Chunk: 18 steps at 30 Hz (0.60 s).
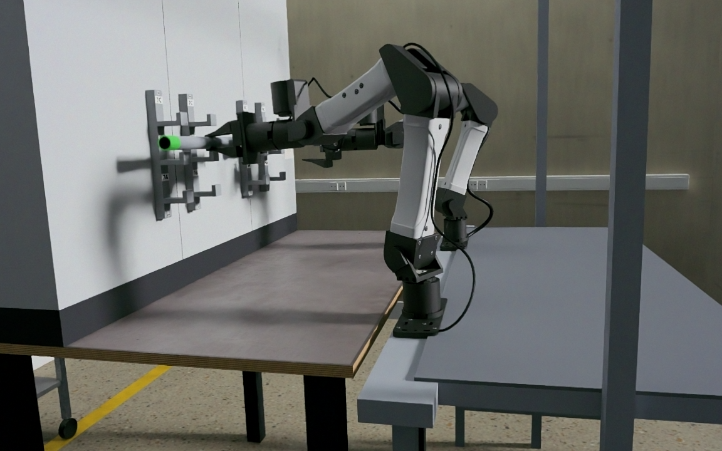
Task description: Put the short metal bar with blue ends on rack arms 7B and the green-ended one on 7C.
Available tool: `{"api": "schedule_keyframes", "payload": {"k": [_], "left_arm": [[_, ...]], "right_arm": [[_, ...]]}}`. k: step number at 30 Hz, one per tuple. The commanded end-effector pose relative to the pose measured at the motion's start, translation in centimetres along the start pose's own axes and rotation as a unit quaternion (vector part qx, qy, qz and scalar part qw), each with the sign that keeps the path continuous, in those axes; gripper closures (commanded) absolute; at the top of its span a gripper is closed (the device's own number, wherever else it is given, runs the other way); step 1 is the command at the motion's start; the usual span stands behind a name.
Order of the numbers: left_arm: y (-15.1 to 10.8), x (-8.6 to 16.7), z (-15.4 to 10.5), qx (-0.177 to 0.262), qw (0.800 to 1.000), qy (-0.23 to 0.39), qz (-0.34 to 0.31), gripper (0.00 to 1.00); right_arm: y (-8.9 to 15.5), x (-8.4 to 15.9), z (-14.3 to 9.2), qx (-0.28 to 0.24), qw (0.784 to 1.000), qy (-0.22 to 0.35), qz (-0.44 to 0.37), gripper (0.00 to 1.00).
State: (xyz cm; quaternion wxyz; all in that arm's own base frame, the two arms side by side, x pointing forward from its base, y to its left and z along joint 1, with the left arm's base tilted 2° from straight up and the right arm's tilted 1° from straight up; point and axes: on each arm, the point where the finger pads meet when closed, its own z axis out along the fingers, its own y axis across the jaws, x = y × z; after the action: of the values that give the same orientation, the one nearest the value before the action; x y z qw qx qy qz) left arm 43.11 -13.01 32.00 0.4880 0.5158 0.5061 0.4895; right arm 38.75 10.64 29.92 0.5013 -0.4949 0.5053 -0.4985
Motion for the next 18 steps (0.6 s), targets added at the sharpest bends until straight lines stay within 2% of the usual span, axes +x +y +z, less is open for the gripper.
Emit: {"api": "schedule_keyframes", "payload": {"k": [1, 18], "left_arm": [[3.13, 0.39, -0.9, -0.036, 0.999, 0.002, -0.014, 1.0], [3.81, 0.32, -0.85, -0.036, 0.999, 0.002, -0.014, 1.0]], "right_arm": [[0.28, -0.06, 0.02, 0.005, 1.0, 0.003, -0.002, 0.0], [0.28, -0.06, 0.02, 0.005, 1.0, 0.003, -0.002, 0.0]]}}
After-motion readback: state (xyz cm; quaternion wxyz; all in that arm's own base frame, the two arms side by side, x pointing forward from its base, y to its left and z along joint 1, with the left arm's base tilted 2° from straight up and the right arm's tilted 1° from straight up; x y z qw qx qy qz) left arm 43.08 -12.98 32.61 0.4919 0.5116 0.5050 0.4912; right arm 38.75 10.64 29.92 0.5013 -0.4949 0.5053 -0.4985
